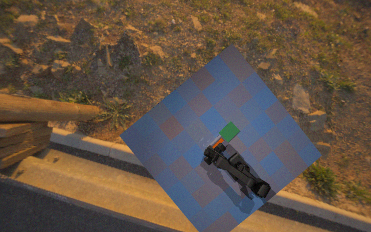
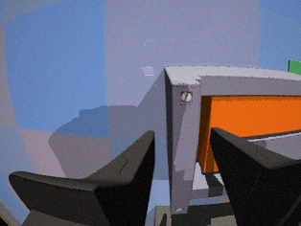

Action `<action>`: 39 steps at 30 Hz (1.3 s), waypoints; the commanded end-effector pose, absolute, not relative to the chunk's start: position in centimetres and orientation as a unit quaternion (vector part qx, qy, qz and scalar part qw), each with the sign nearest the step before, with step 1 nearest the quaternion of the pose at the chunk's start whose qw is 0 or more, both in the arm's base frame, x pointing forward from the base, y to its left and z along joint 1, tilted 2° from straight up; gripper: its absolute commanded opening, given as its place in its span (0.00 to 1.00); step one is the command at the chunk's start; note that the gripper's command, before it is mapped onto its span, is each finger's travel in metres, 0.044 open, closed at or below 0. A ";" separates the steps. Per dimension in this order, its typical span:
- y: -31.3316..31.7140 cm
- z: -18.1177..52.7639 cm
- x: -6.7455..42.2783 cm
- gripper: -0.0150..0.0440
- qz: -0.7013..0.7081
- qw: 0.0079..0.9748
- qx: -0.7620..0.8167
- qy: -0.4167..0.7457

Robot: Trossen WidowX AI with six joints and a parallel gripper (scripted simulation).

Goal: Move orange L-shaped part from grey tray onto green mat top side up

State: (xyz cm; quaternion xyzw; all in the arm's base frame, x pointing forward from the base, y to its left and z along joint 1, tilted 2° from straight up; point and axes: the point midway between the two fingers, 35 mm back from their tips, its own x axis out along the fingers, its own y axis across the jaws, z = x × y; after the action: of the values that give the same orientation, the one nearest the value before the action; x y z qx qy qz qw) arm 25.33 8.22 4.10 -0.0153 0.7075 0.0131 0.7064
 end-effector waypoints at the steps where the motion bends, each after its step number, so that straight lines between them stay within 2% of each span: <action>1: 8.1 3.1 25.1 0.56 0.010 0.702 -0.016 0.712; 39: 8.0 1.0 25.0 0.56 0.010 0.702 -0.016 0.712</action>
State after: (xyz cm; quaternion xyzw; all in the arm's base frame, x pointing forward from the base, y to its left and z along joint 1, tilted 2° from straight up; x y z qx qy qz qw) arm 25.19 8.35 1.18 -0.0140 0.7092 0.0158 0.7047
